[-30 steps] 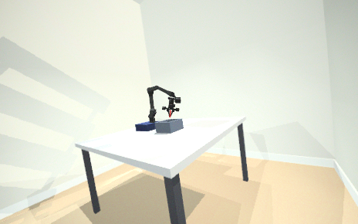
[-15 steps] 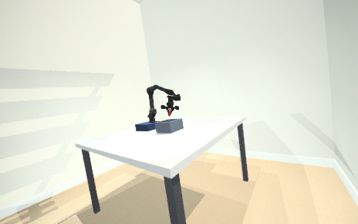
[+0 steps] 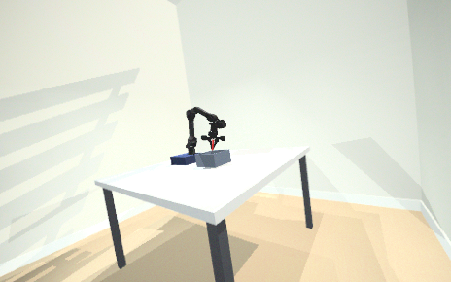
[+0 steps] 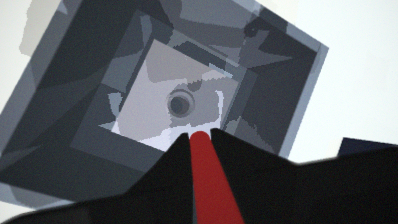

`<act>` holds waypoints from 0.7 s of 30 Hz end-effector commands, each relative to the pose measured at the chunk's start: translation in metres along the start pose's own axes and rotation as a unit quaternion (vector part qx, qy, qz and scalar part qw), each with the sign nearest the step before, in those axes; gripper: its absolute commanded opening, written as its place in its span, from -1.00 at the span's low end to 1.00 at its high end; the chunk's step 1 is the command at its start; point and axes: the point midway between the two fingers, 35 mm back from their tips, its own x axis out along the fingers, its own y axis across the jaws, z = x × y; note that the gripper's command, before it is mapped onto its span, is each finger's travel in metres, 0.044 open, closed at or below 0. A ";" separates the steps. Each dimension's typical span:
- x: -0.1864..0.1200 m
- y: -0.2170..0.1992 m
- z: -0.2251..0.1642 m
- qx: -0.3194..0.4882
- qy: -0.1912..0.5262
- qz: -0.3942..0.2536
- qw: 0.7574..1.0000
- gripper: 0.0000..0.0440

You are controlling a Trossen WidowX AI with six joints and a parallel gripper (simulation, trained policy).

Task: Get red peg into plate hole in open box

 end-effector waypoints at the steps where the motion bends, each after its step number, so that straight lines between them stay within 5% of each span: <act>1: 0.013 0.004 0.013 -0.009 0.008 0.011 1.000 -1.00; 11: 0.045 0.009 0.020 -0.051 0.037 0.031 0.998 -0.97; 19: 0.067 0.008 0.011 -0.079 0.075 0.032 0.994 -0.20; 21: 0.069 0.009 0.016 -0.091 0.074 0.034 0.993 -0.19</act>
